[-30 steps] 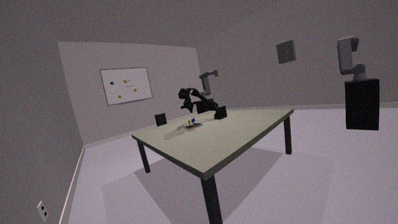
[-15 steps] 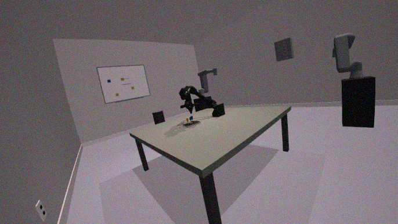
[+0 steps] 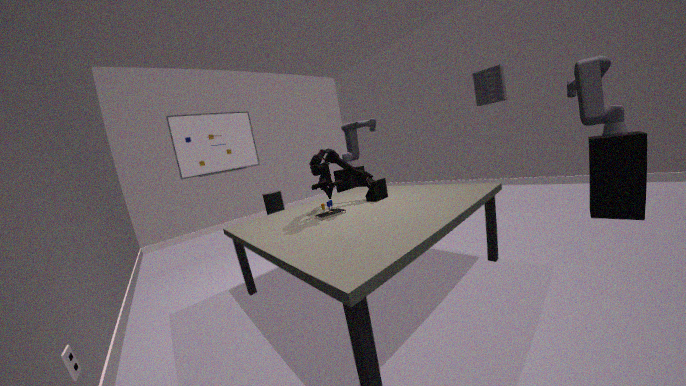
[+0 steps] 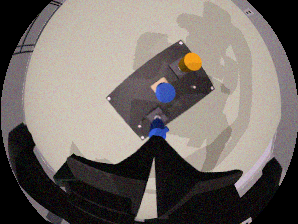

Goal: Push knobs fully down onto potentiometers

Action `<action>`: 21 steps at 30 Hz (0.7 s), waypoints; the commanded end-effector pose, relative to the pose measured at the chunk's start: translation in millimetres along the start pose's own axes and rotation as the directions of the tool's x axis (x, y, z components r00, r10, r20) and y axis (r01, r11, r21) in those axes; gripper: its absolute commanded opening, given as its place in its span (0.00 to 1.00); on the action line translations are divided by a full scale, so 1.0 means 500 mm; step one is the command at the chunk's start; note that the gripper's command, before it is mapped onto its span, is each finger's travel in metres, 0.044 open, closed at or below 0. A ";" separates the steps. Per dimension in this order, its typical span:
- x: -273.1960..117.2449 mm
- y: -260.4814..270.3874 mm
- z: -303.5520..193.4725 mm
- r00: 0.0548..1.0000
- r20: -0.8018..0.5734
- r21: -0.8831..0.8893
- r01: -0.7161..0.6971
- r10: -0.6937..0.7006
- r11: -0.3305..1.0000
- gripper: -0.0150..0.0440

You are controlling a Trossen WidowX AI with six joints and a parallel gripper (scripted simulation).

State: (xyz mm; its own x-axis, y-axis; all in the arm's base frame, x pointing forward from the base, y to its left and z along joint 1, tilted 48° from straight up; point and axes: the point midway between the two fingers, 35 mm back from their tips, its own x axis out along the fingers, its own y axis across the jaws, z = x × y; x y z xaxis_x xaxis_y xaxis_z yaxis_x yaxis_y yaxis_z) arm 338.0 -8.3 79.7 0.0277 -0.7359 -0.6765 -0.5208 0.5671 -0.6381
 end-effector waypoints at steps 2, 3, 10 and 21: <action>0.009 -0.002 -0.002 1.000 0.000 -0.002 0.006 -0.006 1.000 0.25; 0.009 -0.002 -0.002 1.000 0.000 -0.002 0.006 -0.006 1.000 0.25; 0.009 -0.002 -0.002 1.000 0.000 -0.002 0.006 -0.006 1.000 0.25; 0.015 -0.003 -0.002 1.000 0.000 -0.002 0.006 -0.006 1.000 0.25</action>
State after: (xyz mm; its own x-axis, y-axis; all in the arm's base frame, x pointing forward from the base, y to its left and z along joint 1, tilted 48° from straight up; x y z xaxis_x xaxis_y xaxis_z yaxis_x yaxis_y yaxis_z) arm 337.6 -13.9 75.2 0.0267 -0.7363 -0.6762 -0.5206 0.5672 -0.6382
